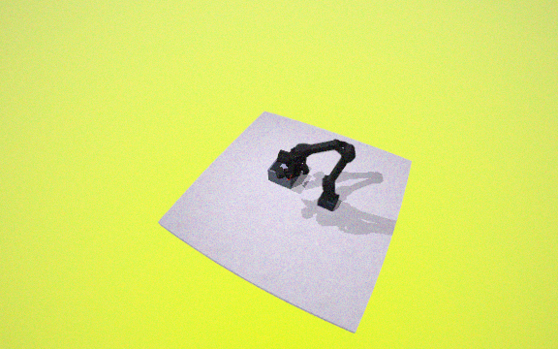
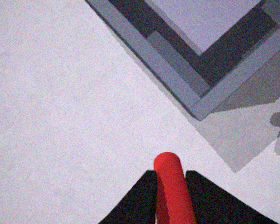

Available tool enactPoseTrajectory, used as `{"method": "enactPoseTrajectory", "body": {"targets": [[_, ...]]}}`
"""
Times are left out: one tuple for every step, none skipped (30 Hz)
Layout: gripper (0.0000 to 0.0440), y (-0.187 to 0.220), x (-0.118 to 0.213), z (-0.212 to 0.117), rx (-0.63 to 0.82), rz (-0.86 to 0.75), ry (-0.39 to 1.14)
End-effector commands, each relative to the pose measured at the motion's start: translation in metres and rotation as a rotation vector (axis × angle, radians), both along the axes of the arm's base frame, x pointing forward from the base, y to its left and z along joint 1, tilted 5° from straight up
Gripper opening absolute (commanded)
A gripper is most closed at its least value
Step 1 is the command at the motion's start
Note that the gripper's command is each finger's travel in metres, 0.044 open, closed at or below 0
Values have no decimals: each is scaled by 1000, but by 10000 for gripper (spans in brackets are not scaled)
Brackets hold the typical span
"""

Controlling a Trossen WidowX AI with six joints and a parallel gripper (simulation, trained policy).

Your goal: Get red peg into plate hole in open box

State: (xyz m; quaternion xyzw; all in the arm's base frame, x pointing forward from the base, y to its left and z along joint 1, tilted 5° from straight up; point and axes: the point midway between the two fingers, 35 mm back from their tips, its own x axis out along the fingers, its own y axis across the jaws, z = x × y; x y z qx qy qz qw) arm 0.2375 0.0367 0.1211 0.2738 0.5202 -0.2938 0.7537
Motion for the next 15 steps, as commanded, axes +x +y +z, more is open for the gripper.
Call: {"method": "enactPoseTrajectory", "body": {"targets": [[0, -14, 12, 6, -12, -22, -15], [0, -17, 14, 6, -13, -28, -17], [0, -20, 16, 7, -15, -35, -19], [0, -23, 18, 7, -16, -42, -21], [0, -26, 20, 7, -17, -49, -24], [0, -29, 22, 7, -17, -55, -26], [0, -32, 24, 7, -18, -62, -28], [0, -35, 26, 7, -19, -68, -31], [0, -38, 28, 7, -20, -75, -33], [0, -41, 30, 7, -20, -82, -35], [0, -44, 32, 6, -21, -88, -37], [0, -47, 34, 6, -21, -95, -40], [0, -50, 36, 6, -21, -101, -42], [0, -53, 38, 5, -21, -108, -44], [0, -56, 40, 4, -21, -115, -46]]}}
